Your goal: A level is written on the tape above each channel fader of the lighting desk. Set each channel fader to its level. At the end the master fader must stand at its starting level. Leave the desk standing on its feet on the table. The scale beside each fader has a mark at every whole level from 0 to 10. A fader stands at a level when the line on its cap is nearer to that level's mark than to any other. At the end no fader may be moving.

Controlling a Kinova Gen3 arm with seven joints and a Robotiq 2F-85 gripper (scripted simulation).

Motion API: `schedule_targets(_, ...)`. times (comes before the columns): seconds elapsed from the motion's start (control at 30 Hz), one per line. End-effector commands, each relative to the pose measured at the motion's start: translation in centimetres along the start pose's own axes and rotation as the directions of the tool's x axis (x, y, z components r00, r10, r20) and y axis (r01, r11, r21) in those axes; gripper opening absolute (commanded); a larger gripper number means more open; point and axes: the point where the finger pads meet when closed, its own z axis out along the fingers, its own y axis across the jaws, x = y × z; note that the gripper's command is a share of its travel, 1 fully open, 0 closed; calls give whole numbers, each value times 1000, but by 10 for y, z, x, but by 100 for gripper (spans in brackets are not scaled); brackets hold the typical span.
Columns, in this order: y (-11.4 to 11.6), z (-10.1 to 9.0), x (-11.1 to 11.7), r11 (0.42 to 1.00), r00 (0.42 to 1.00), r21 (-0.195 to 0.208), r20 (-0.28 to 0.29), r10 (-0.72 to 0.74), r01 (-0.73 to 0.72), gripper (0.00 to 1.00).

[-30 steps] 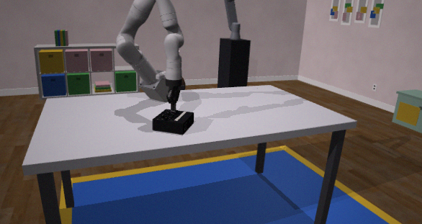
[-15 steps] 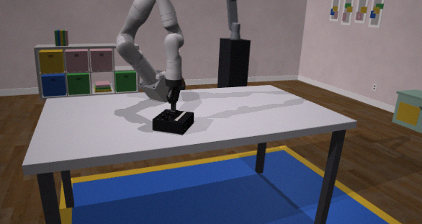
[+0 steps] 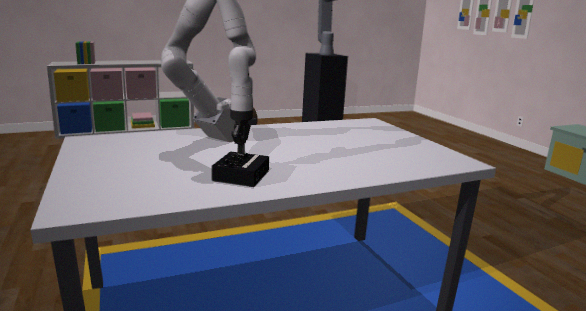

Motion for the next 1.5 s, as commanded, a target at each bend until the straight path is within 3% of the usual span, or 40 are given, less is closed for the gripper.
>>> schedule_targets(0.0,1,0,-3,1000,1000,-2,2,12,-12,0)
schedule_targets(1.47,1,-4,3,1000,1000,-2,2,12,-12,0)
